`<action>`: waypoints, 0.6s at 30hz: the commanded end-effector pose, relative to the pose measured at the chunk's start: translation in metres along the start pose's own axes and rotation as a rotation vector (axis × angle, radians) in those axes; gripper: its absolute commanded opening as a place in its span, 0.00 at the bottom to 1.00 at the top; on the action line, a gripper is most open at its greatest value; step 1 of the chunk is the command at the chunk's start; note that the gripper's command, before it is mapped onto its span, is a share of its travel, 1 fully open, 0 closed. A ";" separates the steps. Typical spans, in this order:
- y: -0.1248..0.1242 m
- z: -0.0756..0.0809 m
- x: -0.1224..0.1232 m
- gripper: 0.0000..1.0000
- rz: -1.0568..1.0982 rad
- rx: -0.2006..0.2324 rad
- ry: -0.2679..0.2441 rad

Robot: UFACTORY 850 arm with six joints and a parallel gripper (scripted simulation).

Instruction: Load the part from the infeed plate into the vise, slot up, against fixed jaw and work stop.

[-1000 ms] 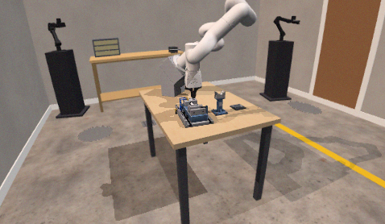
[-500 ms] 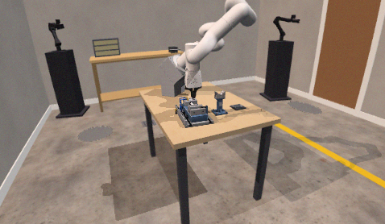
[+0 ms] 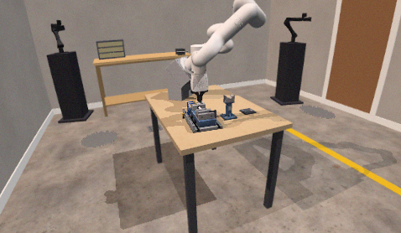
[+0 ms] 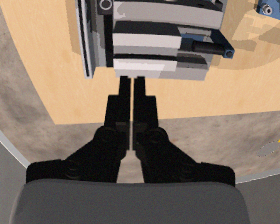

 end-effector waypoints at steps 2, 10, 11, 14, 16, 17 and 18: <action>-0.033 0.001 -0.004 0.00 -0.002 0.000 -0.001; -0.033 0.001 -0.004 0.00 -0.002 0.000 -0.001; -0.033 0.001 -0.004 0.00 -0.002 0.000 -0.001; -0.033 0.001 -0.004 0.00 -0.002 0.000 -0.001; -0.033 0.001 -0.004 0.00 -0.002 0.000 -0.001; -0.033 0.001 -0.004 0.00 -0.002 0.000 -0.001; -0.033 0.001 -0.004 0.00 -0.002 0.000 -0.001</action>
Point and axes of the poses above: the point where the finger pads meet when closed, its own z axis back along the fingers, its own y axis across the jaws, x = y × z, the point moved 7 cm from there along z, back along the fingers, and after that the axes turned 2 degrees about z, right-handed, at the moved point
